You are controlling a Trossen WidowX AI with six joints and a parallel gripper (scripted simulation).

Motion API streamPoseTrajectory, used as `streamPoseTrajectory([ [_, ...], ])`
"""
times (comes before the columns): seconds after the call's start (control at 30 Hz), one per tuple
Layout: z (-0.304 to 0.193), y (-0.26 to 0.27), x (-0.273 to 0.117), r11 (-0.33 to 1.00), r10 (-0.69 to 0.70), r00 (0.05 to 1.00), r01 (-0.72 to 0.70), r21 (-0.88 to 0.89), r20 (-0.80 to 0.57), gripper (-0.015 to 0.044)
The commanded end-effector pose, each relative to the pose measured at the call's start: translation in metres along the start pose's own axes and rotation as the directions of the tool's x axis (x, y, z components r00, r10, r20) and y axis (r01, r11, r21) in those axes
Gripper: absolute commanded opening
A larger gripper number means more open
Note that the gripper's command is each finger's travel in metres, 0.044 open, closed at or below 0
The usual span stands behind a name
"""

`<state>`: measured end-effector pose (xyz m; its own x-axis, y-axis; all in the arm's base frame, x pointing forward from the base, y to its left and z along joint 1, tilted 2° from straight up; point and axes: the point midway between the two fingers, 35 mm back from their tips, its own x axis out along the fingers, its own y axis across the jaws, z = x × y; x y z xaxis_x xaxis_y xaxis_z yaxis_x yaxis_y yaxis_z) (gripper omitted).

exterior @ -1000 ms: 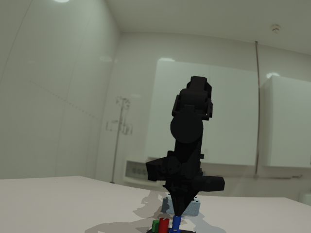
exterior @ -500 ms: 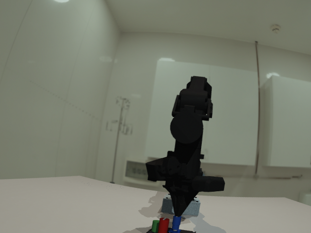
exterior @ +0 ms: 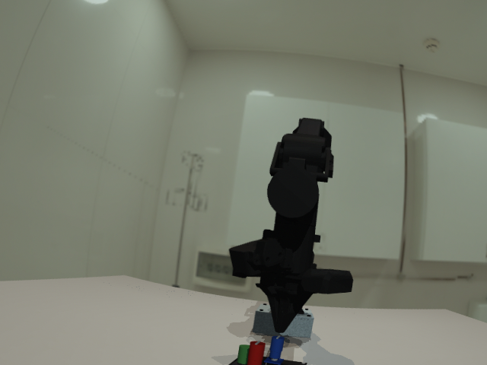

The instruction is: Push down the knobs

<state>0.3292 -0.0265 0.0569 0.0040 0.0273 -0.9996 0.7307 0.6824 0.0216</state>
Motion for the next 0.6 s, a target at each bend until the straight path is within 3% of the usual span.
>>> streamPoseTrajectory([
  [0.0,0.002,0.001,-0.007,1.000,0.005,1.000,-0.005,0.004,0.009,0.0000],
  [0.27,0.000,0.000,-0.001,1.000,0.001,1.000,-0.001,0.000,0.001,0.0210],
  [0.43,0.002,0.017,-0.007,0.997,0.020,0.997,-0.015,-0.079,0.074,0.0079],
  [0.53,0.005,0.020,-0.010,0.999,0.023,0.996,-0.021,-0.025,0.081,0.0000],
  [0.57,0.006,0.021,-0.010,1.000,0.023,0.997,-0.023,0.004,0.080,0.0000],
])
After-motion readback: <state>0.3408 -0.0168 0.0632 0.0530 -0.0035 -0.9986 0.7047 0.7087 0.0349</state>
